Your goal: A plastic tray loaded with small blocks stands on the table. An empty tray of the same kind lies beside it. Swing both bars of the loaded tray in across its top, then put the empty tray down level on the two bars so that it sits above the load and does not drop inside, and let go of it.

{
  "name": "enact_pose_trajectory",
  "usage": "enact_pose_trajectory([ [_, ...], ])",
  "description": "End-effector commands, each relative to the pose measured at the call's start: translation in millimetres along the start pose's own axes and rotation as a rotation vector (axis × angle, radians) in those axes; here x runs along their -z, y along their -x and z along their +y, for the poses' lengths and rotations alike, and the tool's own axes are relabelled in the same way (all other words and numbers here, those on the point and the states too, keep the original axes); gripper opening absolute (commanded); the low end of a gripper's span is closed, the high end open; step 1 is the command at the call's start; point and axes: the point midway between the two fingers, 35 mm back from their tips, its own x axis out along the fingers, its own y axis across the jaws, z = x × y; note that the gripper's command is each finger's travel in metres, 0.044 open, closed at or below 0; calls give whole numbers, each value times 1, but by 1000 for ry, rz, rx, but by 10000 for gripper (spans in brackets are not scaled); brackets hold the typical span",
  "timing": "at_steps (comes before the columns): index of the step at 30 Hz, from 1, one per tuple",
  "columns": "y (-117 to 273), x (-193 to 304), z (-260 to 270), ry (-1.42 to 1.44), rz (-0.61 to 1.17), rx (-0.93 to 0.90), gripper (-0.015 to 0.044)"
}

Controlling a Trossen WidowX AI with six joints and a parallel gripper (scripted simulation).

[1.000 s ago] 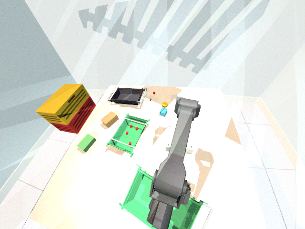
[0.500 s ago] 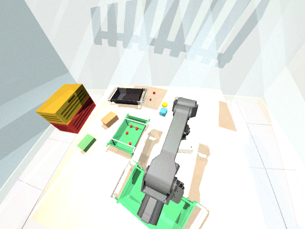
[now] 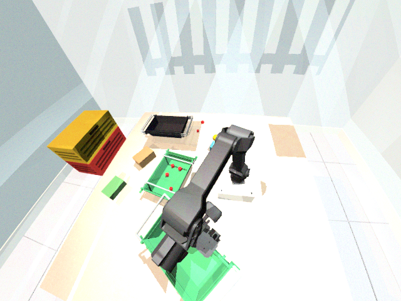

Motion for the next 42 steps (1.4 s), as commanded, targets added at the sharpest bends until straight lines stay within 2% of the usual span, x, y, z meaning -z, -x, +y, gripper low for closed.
enact_pose_trajectory([
  [1, 6, 17, -3, -58, 2, 25, 0],
  [42, 8, 178, 24, -603, 7, 31, 0],
])
